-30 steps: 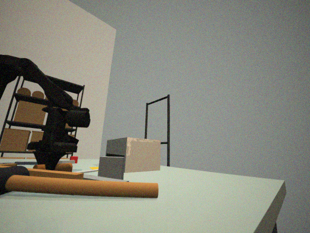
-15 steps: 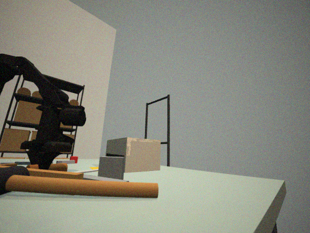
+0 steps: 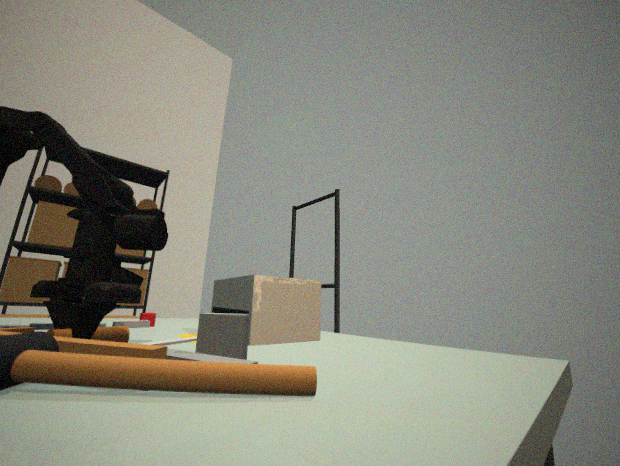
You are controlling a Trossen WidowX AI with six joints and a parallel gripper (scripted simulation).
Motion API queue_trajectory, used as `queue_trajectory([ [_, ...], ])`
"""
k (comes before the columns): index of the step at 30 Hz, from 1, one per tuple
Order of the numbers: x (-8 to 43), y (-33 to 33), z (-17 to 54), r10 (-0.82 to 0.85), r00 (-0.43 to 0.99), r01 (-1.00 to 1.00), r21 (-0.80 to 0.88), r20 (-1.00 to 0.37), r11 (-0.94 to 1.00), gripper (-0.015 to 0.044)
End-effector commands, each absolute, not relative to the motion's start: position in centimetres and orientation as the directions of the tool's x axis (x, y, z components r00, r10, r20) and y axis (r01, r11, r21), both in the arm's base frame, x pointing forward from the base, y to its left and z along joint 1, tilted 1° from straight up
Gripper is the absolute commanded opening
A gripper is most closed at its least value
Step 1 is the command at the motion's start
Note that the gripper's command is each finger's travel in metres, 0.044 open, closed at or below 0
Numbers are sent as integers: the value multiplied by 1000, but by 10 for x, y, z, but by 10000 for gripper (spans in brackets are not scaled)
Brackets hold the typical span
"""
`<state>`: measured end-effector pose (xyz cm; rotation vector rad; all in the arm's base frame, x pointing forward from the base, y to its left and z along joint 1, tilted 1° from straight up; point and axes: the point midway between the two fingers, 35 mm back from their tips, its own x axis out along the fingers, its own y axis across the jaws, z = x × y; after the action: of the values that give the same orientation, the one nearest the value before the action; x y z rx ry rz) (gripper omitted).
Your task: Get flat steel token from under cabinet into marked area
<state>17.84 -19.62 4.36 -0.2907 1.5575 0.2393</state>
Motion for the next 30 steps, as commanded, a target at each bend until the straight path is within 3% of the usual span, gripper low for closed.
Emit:
queue_trajectory([
  [1,179,-196,45,-33,7,-365,-33,-999,931,0],
  [30,177,-197,45,-33,7,-558,-31,-999,830,0],
])
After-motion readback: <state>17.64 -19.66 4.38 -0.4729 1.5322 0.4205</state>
